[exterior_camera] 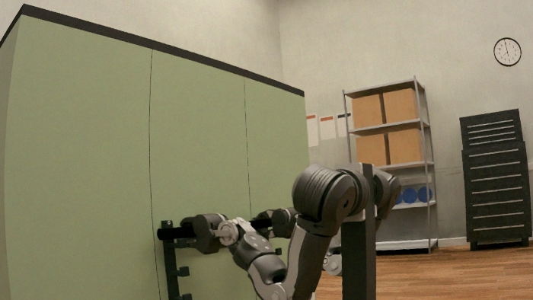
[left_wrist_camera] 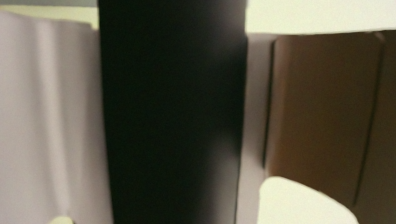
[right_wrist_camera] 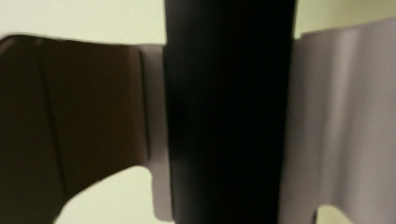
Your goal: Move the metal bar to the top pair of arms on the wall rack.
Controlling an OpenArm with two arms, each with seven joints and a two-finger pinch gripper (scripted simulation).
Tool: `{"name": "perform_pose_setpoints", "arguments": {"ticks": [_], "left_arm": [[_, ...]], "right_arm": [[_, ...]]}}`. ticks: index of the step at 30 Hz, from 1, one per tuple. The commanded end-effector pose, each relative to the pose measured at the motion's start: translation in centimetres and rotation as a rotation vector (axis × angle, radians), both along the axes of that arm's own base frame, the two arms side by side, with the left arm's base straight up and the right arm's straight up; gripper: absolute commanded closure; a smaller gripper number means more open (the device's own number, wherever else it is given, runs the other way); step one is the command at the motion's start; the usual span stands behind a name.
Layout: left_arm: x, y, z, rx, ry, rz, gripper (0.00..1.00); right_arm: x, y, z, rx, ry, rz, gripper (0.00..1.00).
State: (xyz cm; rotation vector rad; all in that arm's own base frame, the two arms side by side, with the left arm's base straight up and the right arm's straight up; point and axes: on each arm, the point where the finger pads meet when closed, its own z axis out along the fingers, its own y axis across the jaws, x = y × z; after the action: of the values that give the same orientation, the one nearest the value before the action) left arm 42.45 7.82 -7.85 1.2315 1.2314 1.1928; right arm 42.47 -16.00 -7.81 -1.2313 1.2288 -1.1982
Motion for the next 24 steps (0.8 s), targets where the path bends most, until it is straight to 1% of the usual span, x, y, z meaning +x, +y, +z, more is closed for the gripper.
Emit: {"name": "perform_pose_setpoints", "arguments": {"ticks": [1, 20, 24], "left_arm": [[0.01, 0.01, 0.75, 0.001, -0.038, 0.000, 1.00], [0.05, -0.02, -0.14, 0.001, -0.038, 0.000, 1.00], [0.05, -0.02, -0.17, 0.001, -0.038, 0.000, 1.00]], "right_arm": [[0.00, -0.08, 0.67, 0.000, -0.036, -0.003, 1.00], [0.04, -0.11, -0.26, 0.000, -0.036, -0.003, 1.00], [0.04, -0.12, -0.28, 0.000, -0.036, -0.003, 1.00]]}}
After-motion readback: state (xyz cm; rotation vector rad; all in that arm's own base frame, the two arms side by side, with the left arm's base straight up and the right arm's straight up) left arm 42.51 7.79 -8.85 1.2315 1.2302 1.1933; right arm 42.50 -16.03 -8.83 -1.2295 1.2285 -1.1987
